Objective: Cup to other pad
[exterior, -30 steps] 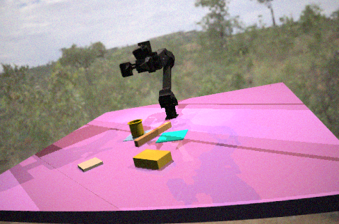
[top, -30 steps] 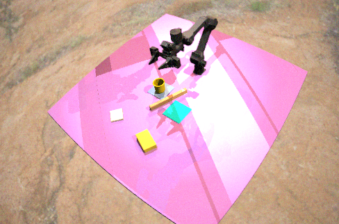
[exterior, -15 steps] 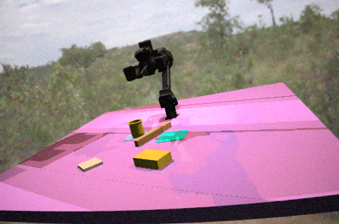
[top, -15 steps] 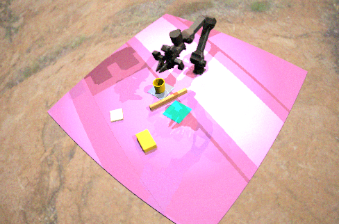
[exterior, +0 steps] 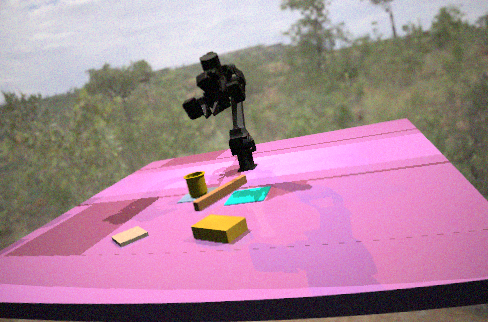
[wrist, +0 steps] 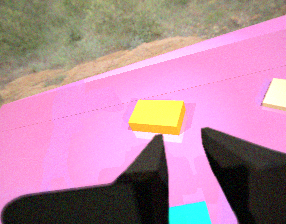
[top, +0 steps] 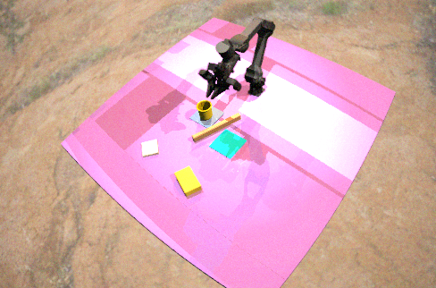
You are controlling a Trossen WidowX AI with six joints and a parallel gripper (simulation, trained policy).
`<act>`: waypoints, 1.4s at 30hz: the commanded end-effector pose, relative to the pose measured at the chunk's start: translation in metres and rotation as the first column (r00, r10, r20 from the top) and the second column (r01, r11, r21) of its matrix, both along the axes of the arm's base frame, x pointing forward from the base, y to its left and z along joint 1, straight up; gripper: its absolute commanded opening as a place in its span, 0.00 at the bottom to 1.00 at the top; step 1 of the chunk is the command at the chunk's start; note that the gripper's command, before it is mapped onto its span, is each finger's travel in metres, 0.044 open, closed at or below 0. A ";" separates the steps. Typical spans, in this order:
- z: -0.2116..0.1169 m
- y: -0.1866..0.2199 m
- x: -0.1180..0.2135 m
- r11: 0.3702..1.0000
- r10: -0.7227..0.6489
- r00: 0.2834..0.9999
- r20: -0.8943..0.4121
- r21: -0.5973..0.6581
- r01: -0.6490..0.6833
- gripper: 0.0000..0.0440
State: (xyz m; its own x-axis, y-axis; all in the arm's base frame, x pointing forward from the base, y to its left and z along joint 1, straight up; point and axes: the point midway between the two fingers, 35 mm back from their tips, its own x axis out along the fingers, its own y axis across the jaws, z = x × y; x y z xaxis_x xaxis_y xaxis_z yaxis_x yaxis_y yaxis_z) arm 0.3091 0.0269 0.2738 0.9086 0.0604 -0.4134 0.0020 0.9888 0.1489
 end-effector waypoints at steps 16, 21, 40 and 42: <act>-0.023 0.011 -0.013 1.000 0.011 0.950 -0.311 0.014 -0.007 0.27; -0.029 0.010 -0.018 1.000 0.008 0.921 -0.389 0.001 -0.008 0.29; -0.046 -0.001 -0.036 0.997 -0.019 0.768 -0.640 -0.072 -0.035 0.30; -0.048 -0.003 -0.037 0.996 -0.022 0.749 -0.662 -0.081 -0.042 0.30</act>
